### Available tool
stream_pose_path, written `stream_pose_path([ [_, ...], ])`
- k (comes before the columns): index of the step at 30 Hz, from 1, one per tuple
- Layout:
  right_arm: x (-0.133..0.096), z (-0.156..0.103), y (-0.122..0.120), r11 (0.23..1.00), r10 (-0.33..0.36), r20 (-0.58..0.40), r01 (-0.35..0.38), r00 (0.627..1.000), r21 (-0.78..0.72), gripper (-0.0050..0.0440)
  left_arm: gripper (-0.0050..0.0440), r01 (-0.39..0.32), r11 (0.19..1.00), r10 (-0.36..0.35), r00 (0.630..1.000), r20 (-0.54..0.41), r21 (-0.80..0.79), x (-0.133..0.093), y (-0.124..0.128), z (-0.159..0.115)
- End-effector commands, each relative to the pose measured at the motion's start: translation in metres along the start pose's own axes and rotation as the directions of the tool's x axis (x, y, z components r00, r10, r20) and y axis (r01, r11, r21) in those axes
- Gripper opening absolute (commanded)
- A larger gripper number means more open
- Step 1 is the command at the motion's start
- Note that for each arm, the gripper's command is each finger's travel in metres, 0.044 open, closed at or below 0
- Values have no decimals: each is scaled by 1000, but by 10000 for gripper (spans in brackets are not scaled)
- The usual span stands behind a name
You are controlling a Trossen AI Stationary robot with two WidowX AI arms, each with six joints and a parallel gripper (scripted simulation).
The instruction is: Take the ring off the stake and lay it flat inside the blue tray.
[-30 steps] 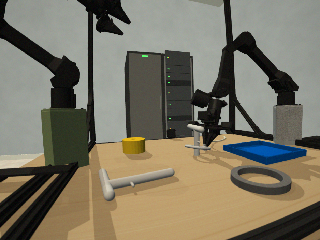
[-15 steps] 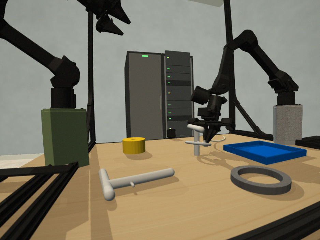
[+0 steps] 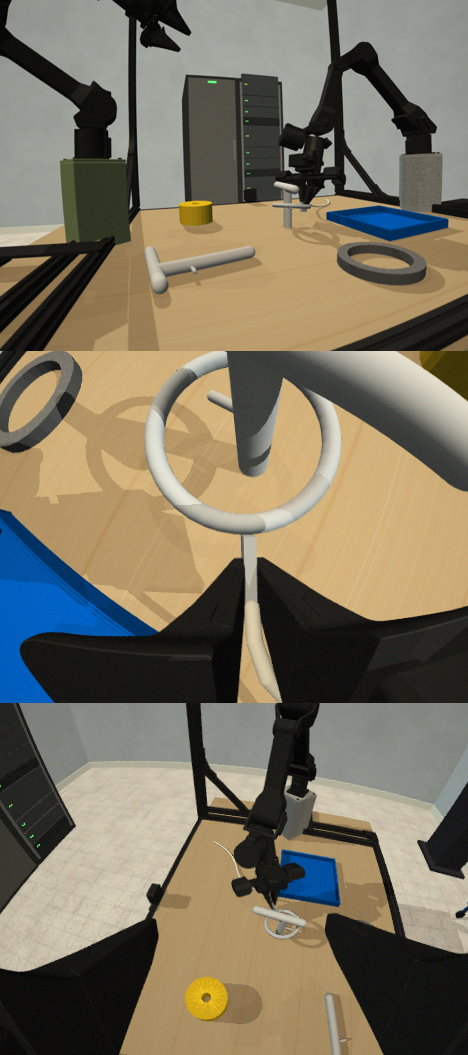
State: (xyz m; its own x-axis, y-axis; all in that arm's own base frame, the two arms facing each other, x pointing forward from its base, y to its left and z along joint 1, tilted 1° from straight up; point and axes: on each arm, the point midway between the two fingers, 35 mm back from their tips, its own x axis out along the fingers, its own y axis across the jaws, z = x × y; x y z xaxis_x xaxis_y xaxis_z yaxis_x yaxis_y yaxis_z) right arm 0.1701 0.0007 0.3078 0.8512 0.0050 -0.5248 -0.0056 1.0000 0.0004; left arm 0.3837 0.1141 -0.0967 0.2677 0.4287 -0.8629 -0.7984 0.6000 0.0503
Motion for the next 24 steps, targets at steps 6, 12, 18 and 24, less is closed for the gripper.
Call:
stream_pose_path([
  [6,0,-1,-1,1000,-5,-2,5,1000,3,400,0,-57,994,56,998,19,90,-2,2,11],
  [12,0,-1,-1,1000,-5,-2,5,1000,3,400,0,-110,979,107,994,26,169,-4,7,16],
  [18,0,-1,-1,1000,-5,-2,5,1000,3,400,0,-151,961,147,989,32,232,-5,10,20],
  [24,0,-1,-1,1000,-5,-2,5,1000,3,400,0,-163,954,159,987,34,250,-6,11,22],
])
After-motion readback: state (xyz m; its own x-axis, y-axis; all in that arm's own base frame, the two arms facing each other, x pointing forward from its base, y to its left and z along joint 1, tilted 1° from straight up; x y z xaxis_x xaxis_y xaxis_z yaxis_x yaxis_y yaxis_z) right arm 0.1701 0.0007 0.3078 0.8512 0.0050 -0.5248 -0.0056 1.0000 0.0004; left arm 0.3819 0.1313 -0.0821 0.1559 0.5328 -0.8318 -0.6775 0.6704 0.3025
